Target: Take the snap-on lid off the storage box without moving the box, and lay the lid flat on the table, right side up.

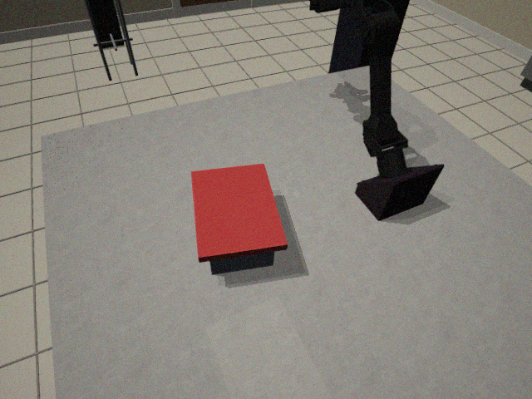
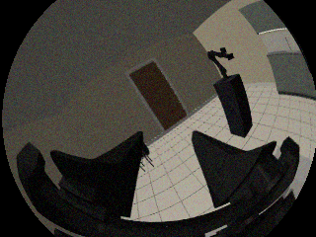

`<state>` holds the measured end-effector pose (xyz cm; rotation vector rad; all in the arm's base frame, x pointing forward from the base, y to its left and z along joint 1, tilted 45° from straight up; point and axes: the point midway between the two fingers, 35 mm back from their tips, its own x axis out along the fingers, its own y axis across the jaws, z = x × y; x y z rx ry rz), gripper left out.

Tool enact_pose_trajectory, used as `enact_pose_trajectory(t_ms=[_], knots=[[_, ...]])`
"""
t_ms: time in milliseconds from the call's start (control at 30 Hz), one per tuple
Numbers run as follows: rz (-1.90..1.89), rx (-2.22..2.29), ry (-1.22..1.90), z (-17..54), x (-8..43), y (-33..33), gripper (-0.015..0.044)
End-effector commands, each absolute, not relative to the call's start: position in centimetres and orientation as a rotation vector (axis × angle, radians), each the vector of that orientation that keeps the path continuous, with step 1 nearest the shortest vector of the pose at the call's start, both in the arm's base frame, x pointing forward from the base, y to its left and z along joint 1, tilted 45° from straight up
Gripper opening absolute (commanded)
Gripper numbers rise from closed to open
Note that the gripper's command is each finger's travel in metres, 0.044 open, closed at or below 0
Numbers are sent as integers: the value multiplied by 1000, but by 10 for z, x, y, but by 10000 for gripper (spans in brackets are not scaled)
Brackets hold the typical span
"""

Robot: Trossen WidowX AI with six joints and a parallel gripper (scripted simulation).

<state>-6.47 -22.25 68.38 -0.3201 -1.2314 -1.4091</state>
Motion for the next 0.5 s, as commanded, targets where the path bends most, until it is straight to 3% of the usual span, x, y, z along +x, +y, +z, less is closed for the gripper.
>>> enact_pose_trajectory(t_ms=[0, 200, 300, 467], knots=[[-1344, -74, -1240, 653, -39, -264, 235], [-1246, 264, -1194, 602, 23, -310, 235], [-1308, 238, -1135, 595, 24, -309, 235], [-1243, 489, -1054, 547, 85, -329, 235]])
